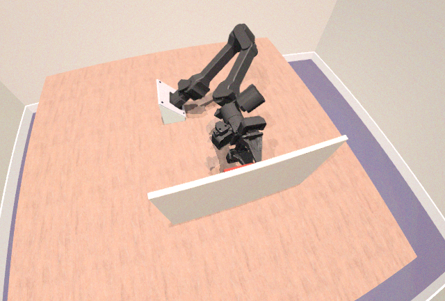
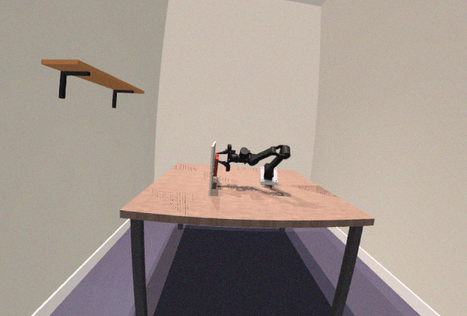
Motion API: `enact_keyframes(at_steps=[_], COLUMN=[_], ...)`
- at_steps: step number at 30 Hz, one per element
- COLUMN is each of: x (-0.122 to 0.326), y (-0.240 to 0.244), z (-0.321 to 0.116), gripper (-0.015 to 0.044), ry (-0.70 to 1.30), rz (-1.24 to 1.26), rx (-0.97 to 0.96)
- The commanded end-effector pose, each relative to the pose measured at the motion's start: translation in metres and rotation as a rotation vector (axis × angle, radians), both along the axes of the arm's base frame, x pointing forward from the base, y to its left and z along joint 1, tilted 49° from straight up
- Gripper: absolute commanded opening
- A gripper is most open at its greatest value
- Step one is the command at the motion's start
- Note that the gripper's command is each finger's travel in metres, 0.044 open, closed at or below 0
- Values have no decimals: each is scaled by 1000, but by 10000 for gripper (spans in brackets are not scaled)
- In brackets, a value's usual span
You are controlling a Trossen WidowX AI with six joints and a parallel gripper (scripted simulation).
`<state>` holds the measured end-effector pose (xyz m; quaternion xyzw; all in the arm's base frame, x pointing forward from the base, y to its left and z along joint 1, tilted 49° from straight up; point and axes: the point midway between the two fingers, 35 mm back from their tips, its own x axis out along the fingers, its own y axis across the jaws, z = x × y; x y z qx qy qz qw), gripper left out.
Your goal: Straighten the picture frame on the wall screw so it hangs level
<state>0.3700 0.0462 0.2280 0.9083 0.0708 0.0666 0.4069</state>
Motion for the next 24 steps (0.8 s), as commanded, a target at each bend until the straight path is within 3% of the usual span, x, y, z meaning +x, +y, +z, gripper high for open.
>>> enact_keyframes(at_steps=[1,4,11,19,24], x=[0,0,0,0,0], y=[-1,-1,-1,-1,-1], z=[1,1,1,1,1], gripper=[260,260,76,0,0], ry=[-3,-3,-3,-3,-3], rz=[-4,-4,-4,-4,-4], rx=[-4,-4,-4,-4,-4])
